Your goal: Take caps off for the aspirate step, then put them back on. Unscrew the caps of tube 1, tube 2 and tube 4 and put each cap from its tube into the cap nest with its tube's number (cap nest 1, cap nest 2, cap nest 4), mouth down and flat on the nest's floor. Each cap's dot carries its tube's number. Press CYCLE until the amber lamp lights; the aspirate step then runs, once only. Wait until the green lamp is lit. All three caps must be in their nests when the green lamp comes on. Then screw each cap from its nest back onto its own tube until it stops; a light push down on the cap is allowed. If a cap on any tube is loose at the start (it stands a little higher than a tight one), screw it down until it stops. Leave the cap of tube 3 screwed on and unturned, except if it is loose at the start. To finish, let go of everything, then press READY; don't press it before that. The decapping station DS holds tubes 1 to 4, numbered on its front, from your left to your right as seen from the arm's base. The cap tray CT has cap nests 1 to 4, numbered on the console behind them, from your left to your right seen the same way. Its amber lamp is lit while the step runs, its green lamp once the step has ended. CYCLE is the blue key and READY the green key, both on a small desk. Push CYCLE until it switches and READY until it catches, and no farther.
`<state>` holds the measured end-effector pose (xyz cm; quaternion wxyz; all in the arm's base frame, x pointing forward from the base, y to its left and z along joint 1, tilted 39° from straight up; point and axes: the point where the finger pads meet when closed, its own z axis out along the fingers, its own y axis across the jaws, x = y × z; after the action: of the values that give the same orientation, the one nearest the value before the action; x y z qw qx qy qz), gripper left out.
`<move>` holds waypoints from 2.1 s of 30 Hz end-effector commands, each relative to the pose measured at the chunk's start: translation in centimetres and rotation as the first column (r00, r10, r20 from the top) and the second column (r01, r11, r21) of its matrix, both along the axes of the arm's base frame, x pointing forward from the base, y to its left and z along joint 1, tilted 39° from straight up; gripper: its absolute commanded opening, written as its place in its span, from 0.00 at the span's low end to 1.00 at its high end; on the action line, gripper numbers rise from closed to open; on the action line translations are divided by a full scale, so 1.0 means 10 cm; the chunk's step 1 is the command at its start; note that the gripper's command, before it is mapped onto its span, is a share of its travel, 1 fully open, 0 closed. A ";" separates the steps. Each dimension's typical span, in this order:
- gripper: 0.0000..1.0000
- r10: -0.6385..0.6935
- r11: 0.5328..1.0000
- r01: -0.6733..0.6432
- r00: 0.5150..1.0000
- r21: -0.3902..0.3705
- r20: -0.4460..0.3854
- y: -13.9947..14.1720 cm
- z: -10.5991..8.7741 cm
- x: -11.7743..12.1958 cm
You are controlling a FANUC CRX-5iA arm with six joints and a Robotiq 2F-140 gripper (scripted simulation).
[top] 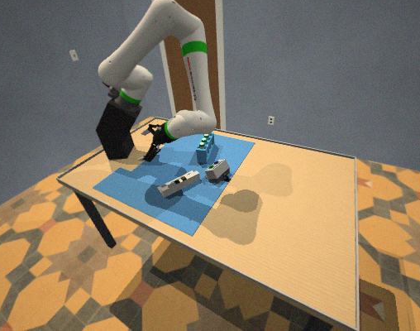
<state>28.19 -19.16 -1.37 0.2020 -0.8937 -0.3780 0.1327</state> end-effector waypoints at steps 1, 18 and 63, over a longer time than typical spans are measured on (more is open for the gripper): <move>1.00 0.000 1.000 0.000 1.000 0.000 0.000 0.00 0.00 0.00; 0.35 0.000 1.000 0.000 1.000 0.000 0.000 0.00 0.00 0.00; 0.35 -0.336 0.931 0.346 0.937 -0.114 0.097 0.24 0.11 0.35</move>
<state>30.82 -17.38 -0.54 0.1694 -0.9433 -0.2674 0.1000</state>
